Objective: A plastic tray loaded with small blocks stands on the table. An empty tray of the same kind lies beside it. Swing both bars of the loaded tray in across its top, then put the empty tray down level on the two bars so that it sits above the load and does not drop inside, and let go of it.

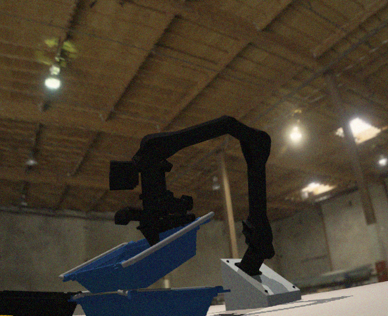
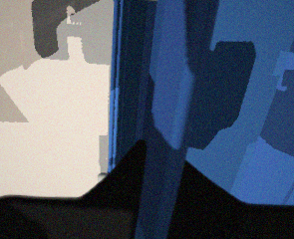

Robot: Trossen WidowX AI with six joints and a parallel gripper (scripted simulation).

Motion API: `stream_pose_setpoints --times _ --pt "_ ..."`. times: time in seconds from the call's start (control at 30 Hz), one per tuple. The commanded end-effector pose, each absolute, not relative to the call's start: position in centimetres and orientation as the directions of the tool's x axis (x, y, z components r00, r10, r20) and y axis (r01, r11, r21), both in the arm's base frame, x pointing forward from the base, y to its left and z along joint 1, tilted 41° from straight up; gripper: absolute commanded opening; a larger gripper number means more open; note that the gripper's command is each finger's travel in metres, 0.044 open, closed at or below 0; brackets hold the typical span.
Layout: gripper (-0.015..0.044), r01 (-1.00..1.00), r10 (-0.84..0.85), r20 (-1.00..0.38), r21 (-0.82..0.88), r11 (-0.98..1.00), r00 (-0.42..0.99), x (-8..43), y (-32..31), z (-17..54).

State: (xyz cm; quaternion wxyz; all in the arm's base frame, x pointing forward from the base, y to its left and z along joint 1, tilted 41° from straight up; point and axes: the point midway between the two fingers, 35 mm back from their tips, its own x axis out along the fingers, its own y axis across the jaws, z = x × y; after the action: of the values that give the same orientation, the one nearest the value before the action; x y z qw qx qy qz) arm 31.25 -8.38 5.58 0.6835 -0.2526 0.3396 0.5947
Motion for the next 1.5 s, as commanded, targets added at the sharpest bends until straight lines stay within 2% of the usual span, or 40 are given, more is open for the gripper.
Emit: stream_pose_setpoints --times 0.0,1.47 --pt "0.0 -0.982 0.635 -0.767 0.035 0.186 0.093 31.4 -8.7 5.9" --pt "0.0 -0.982 0.637 -0.765 0.036 0.186 0.092 29.6 -6.2 3.2"
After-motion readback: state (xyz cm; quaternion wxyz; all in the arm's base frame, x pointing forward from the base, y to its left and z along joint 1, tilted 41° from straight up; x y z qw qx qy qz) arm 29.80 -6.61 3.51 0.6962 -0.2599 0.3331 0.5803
